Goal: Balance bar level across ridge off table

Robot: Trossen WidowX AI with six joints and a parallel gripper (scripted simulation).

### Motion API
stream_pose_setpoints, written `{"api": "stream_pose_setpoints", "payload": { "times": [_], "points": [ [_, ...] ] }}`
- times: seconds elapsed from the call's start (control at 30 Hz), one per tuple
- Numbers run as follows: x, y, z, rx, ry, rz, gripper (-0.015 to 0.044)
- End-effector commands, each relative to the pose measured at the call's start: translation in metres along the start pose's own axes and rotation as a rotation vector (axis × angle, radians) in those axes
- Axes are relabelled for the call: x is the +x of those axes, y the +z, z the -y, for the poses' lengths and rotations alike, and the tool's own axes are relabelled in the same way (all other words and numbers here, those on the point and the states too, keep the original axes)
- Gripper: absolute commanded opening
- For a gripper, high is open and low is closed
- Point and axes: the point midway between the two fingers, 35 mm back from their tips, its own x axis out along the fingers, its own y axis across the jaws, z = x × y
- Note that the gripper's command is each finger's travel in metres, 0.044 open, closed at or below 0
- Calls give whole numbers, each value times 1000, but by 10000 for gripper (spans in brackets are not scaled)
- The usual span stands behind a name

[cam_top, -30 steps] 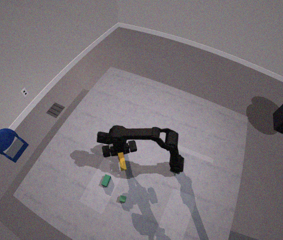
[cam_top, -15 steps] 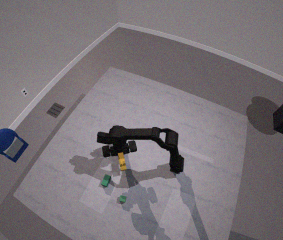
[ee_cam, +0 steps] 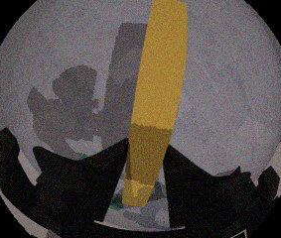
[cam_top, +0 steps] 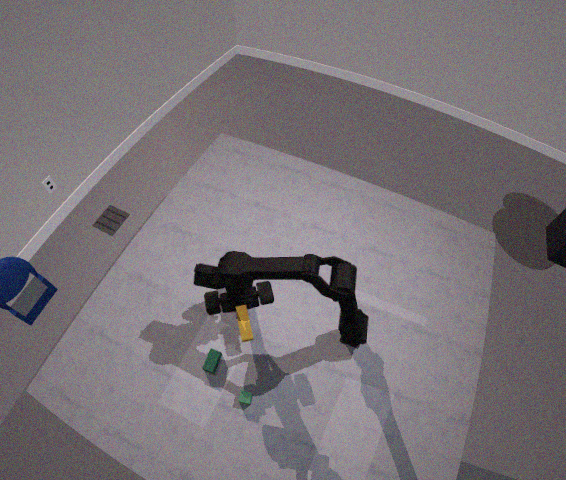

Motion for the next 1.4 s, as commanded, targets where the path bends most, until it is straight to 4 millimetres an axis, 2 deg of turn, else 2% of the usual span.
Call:
{"api": "stream_pose_setpoints", "payload": {
  "times": [0.0, 1.37],
  "points": [
    [1, 0, 0, 6, 3, 0, 0],
    [4, 0, 0, 6, 3, 0, 0]
  ]
}}
